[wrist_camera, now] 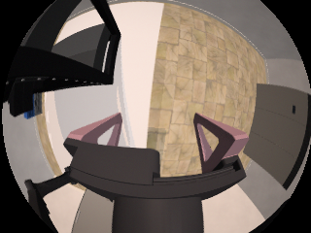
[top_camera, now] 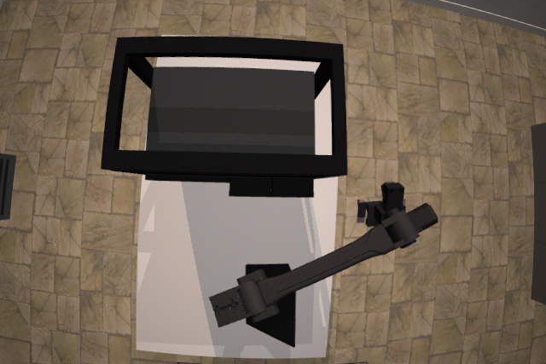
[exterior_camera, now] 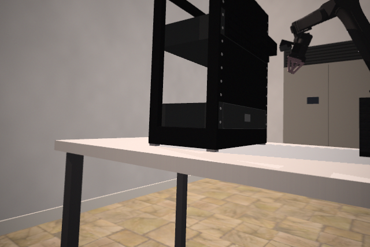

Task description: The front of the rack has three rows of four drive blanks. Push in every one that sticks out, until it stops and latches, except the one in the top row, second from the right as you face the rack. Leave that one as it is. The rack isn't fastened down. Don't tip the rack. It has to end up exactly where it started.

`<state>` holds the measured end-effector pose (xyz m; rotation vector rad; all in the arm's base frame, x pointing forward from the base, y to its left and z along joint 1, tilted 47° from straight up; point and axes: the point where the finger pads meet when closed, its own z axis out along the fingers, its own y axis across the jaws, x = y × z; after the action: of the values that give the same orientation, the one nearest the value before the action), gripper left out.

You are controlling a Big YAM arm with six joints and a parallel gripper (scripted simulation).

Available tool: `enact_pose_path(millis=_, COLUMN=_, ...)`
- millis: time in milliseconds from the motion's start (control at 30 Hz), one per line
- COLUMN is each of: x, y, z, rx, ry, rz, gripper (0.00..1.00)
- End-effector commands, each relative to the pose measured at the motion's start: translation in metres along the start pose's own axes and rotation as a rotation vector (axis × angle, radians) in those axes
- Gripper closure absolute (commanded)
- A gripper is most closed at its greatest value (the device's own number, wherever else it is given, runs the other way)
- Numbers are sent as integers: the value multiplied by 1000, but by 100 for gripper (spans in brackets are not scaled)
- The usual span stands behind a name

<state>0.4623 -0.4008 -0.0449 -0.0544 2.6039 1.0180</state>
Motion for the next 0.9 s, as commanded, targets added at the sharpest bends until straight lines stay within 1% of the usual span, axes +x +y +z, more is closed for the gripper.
enact_pose_path(millis=0, x=-2, y=0, z=-6, rx=9, ry=-7, rz=-5, gripper=0)
enact_pose_path(millis=533, x=-2, y=0, z=-6, rx=9, ry=-7, rz=-5, gripper=0)
enact_pose_path(millis=567, x=-10, y=-2, z=-13, rx=27, ry=-15, rz=-22, gripper=0)
enact_pose_path(millis=867, x=-10, y=-2, z=-13, rx=27, ry=-15, rz=-22, gripper=0)
